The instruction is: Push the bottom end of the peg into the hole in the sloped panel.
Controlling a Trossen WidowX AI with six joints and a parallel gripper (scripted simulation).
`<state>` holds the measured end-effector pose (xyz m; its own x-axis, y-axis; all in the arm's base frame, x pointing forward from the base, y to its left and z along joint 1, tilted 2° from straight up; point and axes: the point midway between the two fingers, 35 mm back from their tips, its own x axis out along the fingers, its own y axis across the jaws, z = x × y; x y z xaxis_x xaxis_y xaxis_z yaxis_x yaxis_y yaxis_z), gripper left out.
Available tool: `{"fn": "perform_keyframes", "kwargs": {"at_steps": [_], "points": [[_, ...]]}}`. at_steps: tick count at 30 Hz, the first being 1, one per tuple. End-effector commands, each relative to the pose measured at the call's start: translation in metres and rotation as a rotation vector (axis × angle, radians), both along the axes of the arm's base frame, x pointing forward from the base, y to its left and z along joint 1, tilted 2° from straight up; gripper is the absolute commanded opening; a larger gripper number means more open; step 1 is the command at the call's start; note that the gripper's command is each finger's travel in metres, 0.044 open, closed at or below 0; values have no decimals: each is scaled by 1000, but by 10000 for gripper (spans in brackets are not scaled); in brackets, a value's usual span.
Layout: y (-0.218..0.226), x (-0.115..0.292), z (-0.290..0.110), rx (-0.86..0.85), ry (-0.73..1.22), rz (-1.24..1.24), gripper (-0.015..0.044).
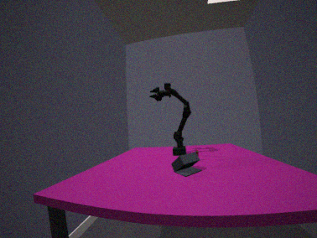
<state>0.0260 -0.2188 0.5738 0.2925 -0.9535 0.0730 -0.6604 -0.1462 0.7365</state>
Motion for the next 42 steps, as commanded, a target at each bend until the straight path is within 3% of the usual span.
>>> {"fn": "perform_keyframes", "kwargs": {"at_steps": [1,10,42], "points": [[-9,8,-10,16,47,36,440],[-21,26,-21,21,92,104,440],[-46,123,-99,-24,634,454,440]]}}
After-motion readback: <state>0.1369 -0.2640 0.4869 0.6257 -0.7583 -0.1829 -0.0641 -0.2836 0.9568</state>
